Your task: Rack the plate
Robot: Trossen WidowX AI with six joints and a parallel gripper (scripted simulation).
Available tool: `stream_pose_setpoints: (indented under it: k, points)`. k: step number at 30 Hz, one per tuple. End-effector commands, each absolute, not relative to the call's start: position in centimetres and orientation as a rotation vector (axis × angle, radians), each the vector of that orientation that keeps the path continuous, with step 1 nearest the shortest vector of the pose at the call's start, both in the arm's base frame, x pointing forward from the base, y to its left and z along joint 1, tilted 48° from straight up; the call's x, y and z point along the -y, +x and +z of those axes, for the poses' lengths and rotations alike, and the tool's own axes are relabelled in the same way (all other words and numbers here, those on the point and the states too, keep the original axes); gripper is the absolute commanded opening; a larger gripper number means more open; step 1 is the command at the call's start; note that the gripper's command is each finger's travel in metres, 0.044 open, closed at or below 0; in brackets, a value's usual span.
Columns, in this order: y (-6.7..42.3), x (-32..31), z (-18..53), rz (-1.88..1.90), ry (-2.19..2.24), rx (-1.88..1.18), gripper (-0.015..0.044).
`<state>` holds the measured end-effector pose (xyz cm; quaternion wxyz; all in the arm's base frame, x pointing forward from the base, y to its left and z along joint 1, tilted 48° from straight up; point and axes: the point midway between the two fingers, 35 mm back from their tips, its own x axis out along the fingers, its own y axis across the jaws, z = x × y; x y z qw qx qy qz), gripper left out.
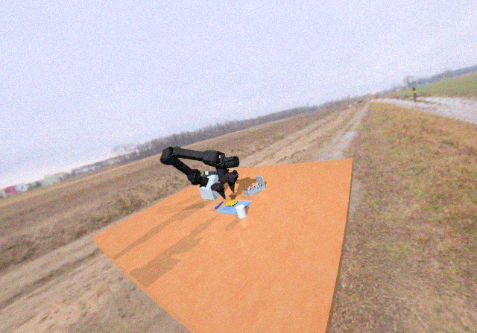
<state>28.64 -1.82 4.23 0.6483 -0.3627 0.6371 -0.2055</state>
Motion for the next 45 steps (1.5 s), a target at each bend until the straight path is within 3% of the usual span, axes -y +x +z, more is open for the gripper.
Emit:
stream_pose_setpoints:
  k: [1, 33, 35, 45]
  points:
    - [28.8, 2.3, 3.8, -0.471, -0.832, -1.449, 0.0400]
    - [29.3, 5.9, 0.6, -0.475, -0.835, -1.448, 0.0400]
    - [29.3, 5.9, 0.6, -0.475, -0.835, -1.448, 0.0358]
    - [29.3, 5.9, 0.6, -0.475, -0.835, -1.448, 0.0338]
